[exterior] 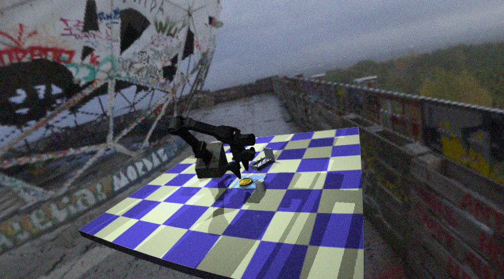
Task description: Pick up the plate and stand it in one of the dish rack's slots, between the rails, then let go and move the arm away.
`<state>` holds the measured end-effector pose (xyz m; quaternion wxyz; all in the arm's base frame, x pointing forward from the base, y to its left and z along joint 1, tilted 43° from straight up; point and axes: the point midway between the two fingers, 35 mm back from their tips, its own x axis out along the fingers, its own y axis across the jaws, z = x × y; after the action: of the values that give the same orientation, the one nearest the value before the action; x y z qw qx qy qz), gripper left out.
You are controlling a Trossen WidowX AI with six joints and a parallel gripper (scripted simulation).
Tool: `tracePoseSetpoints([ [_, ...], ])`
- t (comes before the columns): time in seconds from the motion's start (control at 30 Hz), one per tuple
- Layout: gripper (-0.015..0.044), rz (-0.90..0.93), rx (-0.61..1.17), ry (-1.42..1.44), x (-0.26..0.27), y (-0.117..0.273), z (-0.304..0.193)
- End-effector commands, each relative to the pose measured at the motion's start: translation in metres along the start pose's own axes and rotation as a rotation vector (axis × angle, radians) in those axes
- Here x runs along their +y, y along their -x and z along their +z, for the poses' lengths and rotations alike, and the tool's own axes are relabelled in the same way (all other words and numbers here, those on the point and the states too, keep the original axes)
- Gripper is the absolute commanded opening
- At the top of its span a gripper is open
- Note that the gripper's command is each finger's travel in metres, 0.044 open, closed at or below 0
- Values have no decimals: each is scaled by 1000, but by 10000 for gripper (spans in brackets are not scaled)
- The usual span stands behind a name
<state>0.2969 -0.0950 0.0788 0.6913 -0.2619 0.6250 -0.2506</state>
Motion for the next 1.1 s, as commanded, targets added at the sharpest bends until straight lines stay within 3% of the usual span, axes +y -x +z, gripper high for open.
tracePoseSetpoints([
  [0.0,400,-3,10,12,1,-9,-2],
  [1.07,400,-7,9,12,-1,-48,-3],
])
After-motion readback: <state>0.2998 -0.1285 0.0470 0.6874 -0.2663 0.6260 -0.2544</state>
